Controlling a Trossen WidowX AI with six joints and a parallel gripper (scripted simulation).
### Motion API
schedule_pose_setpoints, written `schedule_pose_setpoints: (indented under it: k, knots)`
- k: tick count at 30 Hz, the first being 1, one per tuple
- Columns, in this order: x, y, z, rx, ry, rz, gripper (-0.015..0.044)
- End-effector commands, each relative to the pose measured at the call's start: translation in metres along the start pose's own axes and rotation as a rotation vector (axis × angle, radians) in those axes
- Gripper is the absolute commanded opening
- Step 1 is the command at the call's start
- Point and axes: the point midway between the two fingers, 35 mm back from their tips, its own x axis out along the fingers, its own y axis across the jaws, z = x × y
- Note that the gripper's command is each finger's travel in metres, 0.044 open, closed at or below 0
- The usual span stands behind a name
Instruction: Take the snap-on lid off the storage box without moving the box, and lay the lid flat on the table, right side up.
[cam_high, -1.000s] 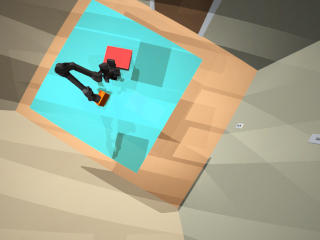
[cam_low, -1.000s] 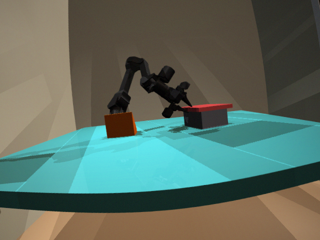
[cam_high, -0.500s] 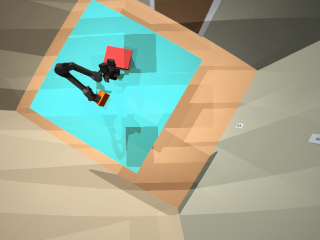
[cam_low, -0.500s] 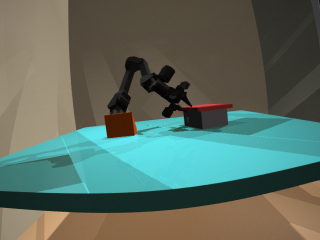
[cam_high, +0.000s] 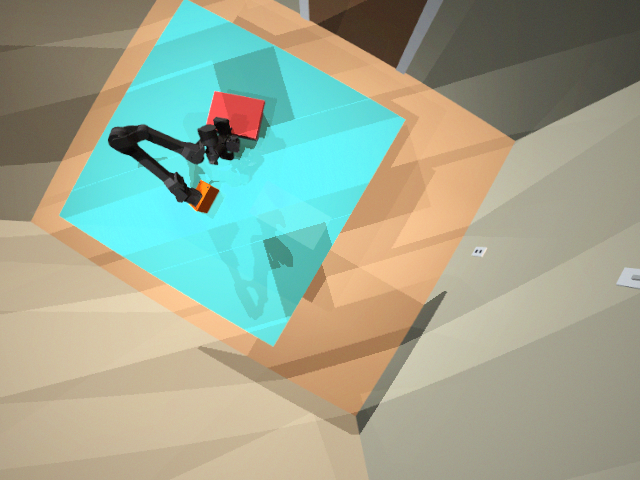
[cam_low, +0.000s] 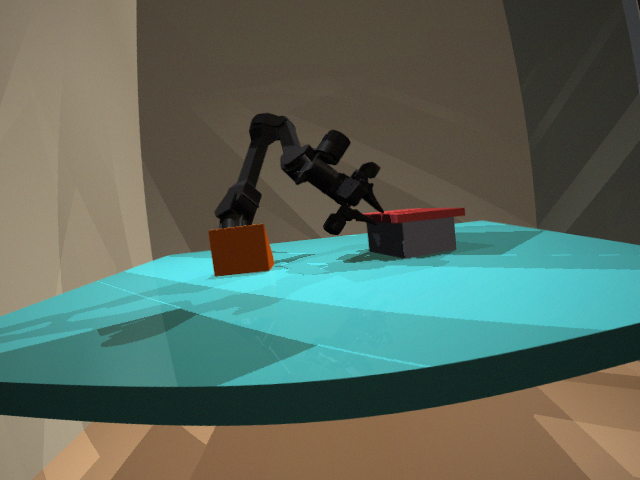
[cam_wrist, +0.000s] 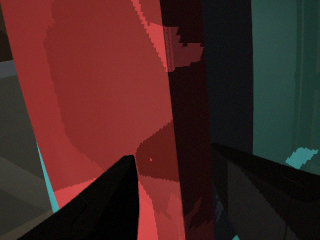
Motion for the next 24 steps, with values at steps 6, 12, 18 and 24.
schedule_pose_setpoints:
  k: [6,12,18,24]
  knots:
    - [-0.0039,0.0036,0.0002,-0.004,0.001,0.008,0.0]
    - [-0.0048,0.0044,0.0002,-0.004,0.001,0.008,0.0]
    - [-0.0057,0.0052,0.0001,-0.004,0.001,0.008,0.0]
    - [-0.0067,0.006,0.0001,-0.004,0.001,0.008,0.0]
